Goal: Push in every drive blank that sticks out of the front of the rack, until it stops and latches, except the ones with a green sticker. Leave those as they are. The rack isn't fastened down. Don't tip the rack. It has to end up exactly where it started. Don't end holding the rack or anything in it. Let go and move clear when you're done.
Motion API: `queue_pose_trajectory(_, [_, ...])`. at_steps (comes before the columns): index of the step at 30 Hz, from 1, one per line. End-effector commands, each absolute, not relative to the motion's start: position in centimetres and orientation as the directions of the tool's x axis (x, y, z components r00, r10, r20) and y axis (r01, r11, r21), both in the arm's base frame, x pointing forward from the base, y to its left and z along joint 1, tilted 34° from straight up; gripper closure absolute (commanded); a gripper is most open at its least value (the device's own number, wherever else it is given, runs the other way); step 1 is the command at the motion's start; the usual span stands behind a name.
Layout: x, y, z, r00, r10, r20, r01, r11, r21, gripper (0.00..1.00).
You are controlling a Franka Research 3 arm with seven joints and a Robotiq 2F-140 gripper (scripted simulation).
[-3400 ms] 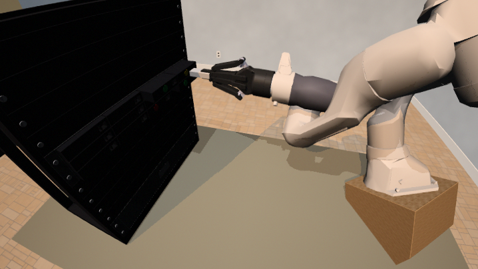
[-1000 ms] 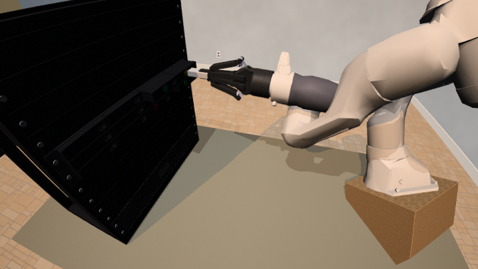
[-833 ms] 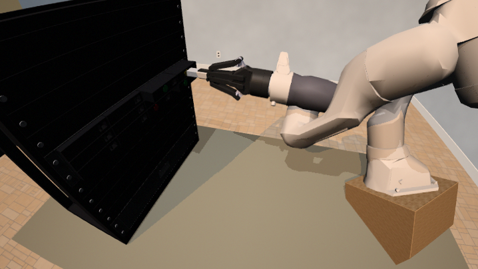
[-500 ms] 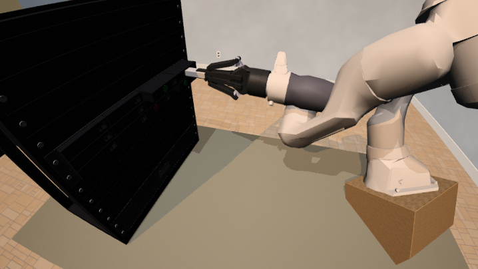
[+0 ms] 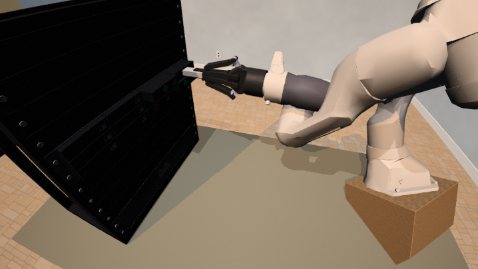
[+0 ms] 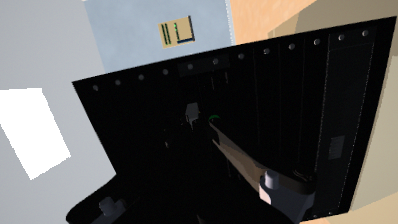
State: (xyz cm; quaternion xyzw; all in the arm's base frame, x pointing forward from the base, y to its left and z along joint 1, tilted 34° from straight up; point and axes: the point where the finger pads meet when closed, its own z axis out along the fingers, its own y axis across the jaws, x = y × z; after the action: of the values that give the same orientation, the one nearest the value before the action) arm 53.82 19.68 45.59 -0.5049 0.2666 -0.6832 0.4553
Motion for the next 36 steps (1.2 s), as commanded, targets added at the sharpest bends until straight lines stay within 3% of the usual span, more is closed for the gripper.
queue_pose_trajectory(1, [54.2, 19.7, 45.6, -0.074, -0.892, 0.447, 0.350, -0.443, -0.826, 1.00])
queue_pose_trajectory(36, [55.4, 19.7, 45.9, -0.074, -0.892, 0.447, 0.350, -0.443, -0.826, 1.00])
